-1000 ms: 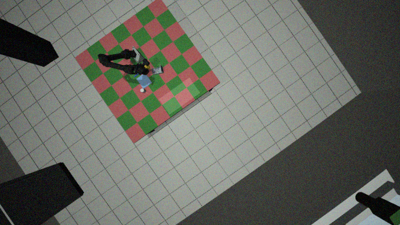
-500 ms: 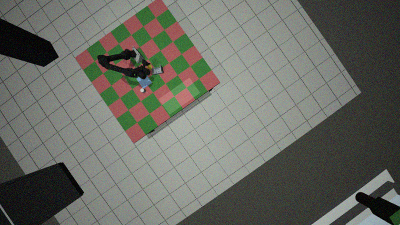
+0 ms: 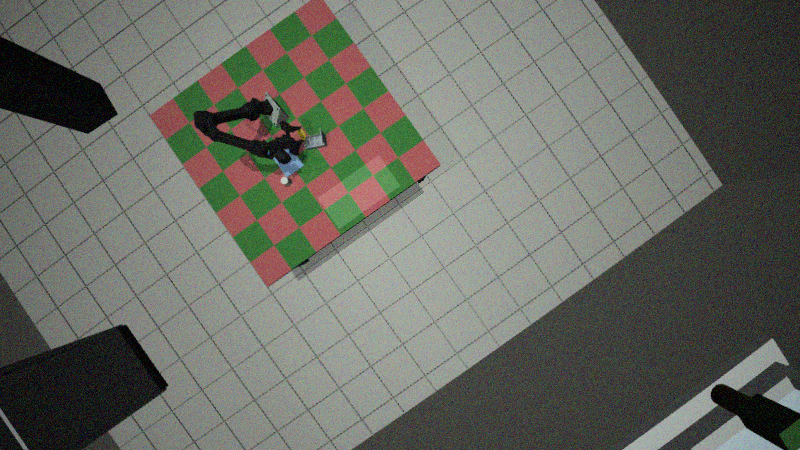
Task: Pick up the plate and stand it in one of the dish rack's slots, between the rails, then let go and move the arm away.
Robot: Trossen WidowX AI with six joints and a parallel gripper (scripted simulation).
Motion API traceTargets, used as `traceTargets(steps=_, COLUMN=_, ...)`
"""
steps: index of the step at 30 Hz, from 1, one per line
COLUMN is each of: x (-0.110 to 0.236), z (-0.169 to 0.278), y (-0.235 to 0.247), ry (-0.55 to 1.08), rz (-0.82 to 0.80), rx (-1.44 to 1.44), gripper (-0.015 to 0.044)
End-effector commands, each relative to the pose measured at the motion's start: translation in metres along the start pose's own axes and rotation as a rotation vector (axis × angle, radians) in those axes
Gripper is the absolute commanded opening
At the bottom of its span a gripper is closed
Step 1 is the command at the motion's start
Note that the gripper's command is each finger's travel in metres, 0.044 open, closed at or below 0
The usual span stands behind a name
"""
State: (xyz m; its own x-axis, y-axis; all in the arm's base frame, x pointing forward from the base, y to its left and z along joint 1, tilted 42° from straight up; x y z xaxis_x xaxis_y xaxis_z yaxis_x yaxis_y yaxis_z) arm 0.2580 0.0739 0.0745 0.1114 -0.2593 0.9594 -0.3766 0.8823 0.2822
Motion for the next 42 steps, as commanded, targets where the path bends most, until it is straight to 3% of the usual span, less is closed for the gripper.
traceTargets(steps=1, x=0.0, z=0.004, y=-0.007, ry=-0.062, rz=-0.051, rx=0.084, gripper=0.0)
traceTargets(steps=21, x=-0.004, z=0.027, y=-0.039, ry=-0.423, rz=-0.15, rx=0.536, gripper=0.0)
traceTargets(steps=42, x=-0.001, z=0.057, y=-0.059, ry=-0.824, rz=0.018, rx=0.991, gripper=0.0)
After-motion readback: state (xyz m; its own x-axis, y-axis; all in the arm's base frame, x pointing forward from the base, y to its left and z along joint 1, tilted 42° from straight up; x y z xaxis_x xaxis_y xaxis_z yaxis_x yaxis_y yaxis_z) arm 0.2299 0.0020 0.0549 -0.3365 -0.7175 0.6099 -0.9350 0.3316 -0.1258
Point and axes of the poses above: the point midway between the two fingers, 35 mm back from their tips, its own x axis back along the fingers, its own y axis across the jaws, z = x × y, the point moved 7 cm from there along x, back along the fingers, and after that the axes turned 11 degrees about -x, right-handed, at the moved point
